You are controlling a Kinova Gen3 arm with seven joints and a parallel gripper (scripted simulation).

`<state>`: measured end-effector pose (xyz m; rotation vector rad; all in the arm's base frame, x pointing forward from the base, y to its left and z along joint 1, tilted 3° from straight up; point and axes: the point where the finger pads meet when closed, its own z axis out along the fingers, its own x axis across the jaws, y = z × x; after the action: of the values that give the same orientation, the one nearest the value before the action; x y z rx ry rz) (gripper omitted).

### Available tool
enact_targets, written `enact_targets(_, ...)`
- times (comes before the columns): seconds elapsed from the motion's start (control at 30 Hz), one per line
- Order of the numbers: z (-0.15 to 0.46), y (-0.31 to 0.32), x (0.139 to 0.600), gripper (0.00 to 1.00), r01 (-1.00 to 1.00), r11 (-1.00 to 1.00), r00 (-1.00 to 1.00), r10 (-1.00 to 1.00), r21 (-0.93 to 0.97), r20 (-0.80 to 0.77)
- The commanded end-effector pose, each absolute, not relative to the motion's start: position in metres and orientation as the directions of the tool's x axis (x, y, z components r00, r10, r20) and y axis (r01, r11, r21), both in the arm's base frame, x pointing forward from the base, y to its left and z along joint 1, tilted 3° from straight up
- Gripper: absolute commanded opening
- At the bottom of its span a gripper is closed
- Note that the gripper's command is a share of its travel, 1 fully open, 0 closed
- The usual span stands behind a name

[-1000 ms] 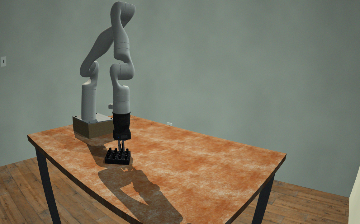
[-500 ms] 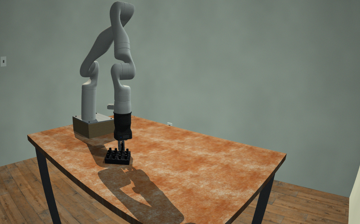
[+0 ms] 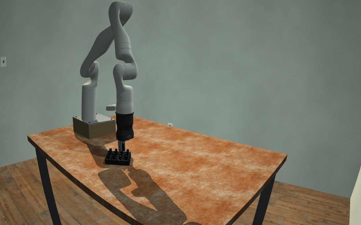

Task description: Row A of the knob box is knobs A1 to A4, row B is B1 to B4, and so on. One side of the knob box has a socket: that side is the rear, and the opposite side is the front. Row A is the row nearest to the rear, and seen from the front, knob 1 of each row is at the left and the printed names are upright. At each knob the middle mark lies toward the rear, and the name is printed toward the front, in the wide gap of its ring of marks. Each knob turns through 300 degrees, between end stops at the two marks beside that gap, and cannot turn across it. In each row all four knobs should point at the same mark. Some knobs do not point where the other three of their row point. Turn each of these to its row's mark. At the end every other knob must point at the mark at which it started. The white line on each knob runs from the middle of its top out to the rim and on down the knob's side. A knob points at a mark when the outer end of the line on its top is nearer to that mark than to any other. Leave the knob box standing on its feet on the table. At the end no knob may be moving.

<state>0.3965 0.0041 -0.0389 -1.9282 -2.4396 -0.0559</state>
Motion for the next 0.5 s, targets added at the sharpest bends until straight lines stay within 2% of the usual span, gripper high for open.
enact_targets(0.0, -0.0382, 0.004, 0.3972, 0.3, 0.967, 0.254, -0.254, 0.966, 0.013, 0.05)
enact_targets(0.47, -0.0382, 0.004, 0.3972, 0.3, 0.859, 0.511, -0.511, 0.858, 0.026, 0.044)
